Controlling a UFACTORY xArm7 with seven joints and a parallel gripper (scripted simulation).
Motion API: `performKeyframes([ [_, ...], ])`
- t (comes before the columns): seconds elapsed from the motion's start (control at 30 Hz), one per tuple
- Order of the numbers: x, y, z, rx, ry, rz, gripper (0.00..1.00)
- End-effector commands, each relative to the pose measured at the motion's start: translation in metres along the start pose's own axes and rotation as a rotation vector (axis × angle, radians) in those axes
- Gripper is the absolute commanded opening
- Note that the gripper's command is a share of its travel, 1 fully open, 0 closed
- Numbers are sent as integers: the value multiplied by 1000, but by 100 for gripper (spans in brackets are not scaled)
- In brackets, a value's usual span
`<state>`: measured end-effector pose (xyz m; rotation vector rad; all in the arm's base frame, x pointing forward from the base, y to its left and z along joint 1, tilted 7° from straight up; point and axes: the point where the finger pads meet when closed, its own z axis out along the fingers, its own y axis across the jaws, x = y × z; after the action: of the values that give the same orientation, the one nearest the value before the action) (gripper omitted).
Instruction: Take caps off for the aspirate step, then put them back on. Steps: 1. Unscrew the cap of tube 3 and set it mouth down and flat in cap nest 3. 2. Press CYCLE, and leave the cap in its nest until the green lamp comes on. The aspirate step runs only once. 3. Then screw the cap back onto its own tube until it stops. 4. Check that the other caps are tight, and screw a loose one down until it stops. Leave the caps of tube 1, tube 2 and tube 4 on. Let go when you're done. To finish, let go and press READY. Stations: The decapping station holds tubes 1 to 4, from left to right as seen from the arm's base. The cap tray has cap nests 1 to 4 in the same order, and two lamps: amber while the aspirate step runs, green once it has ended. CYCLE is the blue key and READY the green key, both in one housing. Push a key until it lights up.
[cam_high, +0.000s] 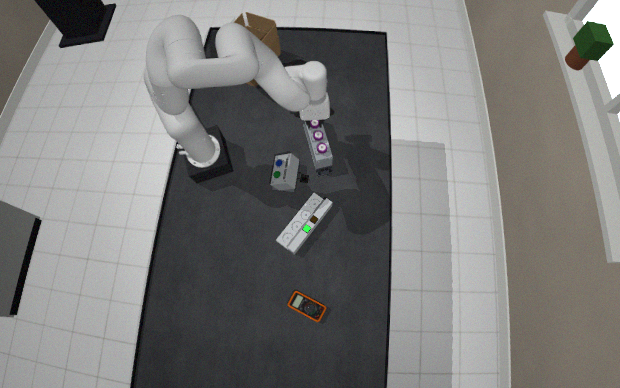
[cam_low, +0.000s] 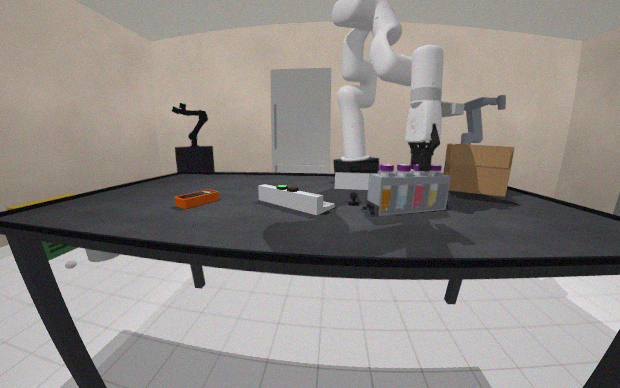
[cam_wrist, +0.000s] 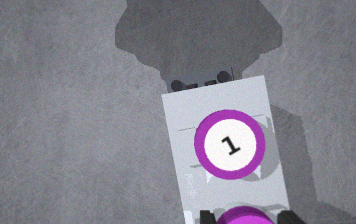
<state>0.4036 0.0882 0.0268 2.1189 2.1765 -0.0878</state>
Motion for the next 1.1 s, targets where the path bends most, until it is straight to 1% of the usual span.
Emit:
performKeyframes([
  [0.0, 0, 1, -1, -5, -2, 33, 0],
  [0.1, 0, 1, -1, -5, -2, 61, 0],
  [0.13, 0, 1, -1, -5, -2, 61, 46],
  [0.47, 0, 1, -1, -5, -2, 62, 46],
  [0.5, 0, 1, -4, -5, -2, 61, 46],
  [0.57, 0, 1, -4, -5, -2, 61, 46],
  [1.03, 1, 1, -46, -5, -2, 61, 46],
  [1.07, 1, 1, -47, -5, -2, 61, 46],
])
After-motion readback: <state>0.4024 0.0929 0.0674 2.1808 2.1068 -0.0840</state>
